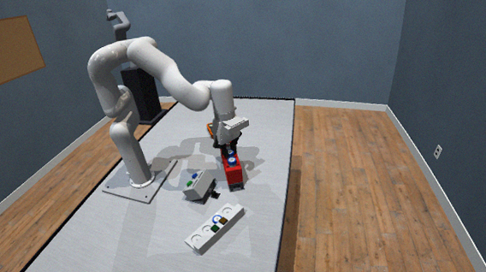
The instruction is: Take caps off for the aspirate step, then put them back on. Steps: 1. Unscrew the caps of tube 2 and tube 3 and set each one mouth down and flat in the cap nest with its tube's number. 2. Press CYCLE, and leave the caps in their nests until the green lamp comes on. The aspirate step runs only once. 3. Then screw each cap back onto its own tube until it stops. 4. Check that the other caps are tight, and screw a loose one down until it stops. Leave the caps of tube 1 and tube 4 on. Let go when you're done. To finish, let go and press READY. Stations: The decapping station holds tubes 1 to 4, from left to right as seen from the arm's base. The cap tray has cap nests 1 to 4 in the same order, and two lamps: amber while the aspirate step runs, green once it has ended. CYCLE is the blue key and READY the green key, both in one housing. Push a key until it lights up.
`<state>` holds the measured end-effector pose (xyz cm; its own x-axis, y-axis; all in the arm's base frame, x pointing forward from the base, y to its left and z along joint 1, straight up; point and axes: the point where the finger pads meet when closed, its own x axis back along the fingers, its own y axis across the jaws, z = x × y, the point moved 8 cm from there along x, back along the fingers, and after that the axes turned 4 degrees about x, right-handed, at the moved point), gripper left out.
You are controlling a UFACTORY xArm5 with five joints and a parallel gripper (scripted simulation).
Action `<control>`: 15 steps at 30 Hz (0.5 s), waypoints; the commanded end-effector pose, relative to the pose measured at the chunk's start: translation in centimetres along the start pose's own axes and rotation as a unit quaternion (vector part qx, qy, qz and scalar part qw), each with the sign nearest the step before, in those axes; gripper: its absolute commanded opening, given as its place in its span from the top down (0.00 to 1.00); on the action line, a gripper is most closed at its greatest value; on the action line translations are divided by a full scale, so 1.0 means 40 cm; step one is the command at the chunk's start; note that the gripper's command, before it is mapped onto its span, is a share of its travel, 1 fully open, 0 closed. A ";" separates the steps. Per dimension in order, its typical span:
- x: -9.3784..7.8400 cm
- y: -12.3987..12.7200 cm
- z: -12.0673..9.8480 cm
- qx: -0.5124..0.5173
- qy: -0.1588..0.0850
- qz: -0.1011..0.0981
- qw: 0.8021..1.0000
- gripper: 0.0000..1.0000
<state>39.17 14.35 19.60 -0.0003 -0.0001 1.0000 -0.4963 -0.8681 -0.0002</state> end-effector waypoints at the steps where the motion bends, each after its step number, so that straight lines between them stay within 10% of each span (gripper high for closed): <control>1: 0.004 -0.002 0.002 0.135 0.001 0.001 0.991 1.00; 8: 0.004 -0.002 0.002 0.146 0.001 0.001 0.989 1.00; 9: 0.004 -0.002 0.002 0.146 0.001 0.001 0.989 0.54; 15: 0.004 -0.002 0.002 0.146 0.001 0.001 0.989 0.54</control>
<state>39.15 14.35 19.59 0.0005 0.0002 1.0000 -0.2253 -0.9743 0.0003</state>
